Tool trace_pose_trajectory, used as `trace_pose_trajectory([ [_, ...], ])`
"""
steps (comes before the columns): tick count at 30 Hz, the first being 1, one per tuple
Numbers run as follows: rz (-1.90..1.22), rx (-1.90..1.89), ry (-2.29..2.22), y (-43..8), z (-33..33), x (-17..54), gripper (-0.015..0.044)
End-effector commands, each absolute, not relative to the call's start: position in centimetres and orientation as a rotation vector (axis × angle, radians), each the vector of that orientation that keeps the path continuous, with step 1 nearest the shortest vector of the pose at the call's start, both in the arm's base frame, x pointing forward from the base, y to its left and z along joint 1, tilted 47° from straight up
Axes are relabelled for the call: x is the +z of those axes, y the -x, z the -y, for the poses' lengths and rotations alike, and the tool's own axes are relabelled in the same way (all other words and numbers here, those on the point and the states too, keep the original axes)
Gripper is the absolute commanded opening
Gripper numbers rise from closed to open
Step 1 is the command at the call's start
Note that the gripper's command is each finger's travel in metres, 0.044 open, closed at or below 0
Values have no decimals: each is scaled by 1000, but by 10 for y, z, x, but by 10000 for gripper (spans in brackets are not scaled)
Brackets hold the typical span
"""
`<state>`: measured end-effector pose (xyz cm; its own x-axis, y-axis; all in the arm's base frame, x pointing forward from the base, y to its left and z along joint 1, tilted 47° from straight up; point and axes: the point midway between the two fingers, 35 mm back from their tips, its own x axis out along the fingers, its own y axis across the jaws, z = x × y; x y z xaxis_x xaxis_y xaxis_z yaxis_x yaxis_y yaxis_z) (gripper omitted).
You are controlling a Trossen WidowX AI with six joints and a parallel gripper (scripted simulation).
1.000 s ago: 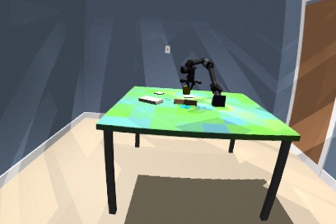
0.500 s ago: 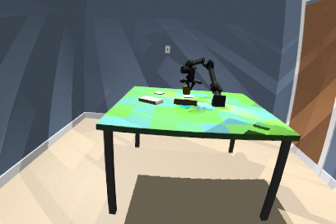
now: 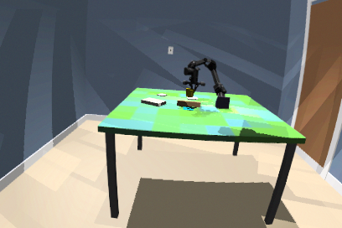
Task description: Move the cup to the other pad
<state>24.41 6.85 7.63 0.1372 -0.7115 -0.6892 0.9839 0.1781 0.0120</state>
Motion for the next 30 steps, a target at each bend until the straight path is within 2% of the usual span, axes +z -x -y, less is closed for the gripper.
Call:
trace_pose_trajectory([
  [1, -624, -1318, -547, -244, -77, 69, 0],
  [30, -626, -1318, -550, -242, -123, 25, 0],
])
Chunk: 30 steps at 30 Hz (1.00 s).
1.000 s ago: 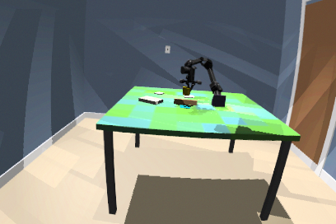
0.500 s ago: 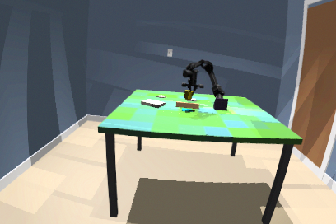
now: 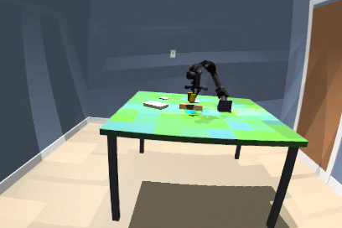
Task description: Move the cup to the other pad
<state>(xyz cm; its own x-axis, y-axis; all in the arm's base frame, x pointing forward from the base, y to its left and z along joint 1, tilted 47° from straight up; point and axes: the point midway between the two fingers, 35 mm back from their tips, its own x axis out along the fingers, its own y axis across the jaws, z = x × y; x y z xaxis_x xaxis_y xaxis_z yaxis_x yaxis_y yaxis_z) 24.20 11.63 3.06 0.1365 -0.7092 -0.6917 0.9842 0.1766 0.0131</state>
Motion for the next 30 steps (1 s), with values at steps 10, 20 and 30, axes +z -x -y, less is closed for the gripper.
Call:
trace_pose_trajectory([
  [10, -627, -1317, -551, -241, -139, 10, 0],
  [20, -627, -1317, -552, -240, -155, -5, 0],
  [30, -628, -1317, -553, -238, -170, -20, 0],
])
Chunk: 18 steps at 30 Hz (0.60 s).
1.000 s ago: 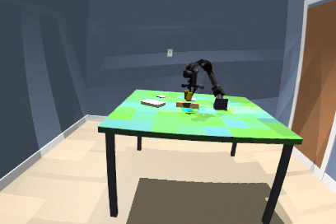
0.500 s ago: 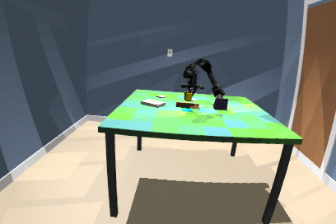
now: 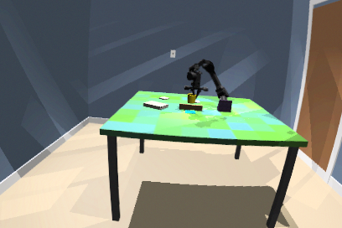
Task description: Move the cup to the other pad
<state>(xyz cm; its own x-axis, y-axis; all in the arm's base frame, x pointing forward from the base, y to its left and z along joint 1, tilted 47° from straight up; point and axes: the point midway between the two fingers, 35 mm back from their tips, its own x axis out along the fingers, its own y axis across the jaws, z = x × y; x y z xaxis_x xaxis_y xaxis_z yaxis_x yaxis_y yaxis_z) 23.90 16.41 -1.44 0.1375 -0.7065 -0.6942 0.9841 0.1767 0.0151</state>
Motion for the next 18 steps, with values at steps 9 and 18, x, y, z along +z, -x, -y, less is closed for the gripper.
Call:
trace_pose_trajectory([
  [9, -628, -1317, -554, -238, -176, -29, 0],
  [18, -628, -1317, -554, -240, -168, -37, 0],
])
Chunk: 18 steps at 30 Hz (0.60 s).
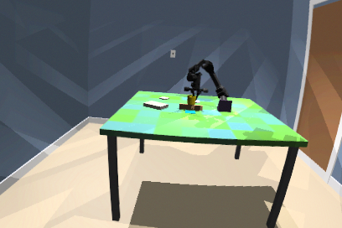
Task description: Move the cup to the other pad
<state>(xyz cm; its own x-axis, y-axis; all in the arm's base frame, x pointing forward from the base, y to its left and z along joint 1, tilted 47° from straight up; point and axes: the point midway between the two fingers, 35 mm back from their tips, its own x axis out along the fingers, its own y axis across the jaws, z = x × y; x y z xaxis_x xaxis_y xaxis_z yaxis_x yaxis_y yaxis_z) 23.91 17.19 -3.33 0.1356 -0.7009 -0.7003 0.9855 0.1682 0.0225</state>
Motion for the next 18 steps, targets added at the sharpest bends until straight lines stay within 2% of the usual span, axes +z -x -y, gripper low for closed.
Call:
trace_pose_trajectory([
  [1, -628, -1317, -554, -240, -167, -38, 0],
  [18, -627, -1316, -554, -244, -150, -56, 0],
])
